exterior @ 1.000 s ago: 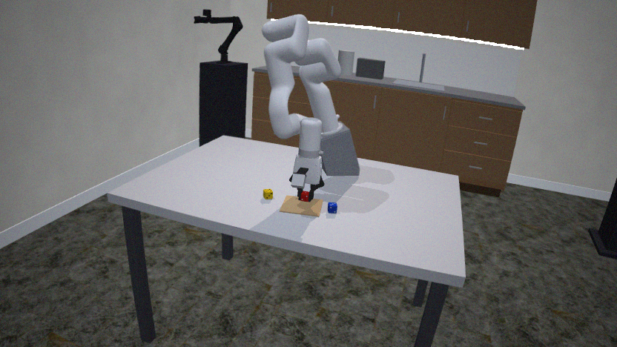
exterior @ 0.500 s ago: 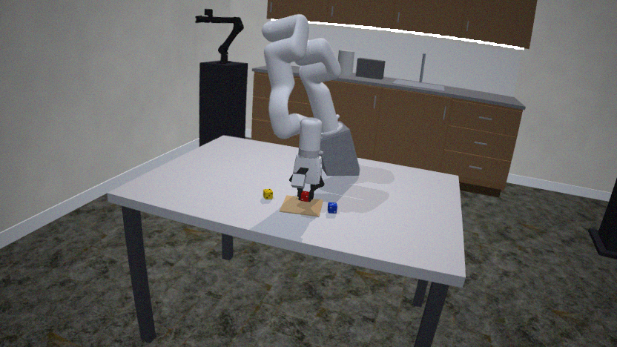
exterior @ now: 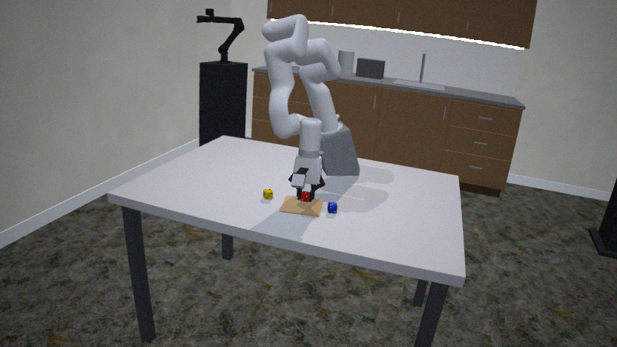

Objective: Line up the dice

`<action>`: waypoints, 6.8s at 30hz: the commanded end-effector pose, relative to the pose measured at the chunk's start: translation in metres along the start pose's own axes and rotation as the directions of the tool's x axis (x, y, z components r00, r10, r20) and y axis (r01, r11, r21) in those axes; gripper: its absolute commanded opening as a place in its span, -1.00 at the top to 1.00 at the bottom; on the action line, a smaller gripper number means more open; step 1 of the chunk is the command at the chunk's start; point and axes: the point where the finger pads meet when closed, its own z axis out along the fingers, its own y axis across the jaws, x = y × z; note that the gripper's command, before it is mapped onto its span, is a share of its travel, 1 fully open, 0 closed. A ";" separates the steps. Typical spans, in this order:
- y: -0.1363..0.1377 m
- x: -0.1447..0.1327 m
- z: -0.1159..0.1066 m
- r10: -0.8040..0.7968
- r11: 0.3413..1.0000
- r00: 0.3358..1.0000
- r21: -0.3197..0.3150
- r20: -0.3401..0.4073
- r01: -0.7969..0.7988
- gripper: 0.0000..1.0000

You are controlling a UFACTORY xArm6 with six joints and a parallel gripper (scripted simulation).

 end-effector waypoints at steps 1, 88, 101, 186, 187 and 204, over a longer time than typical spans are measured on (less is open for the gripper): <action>0.000 0.001 -0.001 0.000 1.000 1.000 0.000 -0.002 0.000 0.14; -0.044 0.027 -0.088 0.525 0.851 0.851 0.002 -0.003 -0.525 -1.00; -0.077 0.041 -0.085 0.798 0.603 0.603 0.003 -0.001 -0.798 -1.00; -0.111 0.049 -0.057 0.954 0.299 0.299 0.002 0.000 -0.954 0.05; -0.111 0.049 -0.055 0.954 0.299 0.299 0.002 0.000 -0.954 0.05; -0.112 0.049 -0.035 0.954 0.299 0.299 0.002 0.000 -0.954 0.05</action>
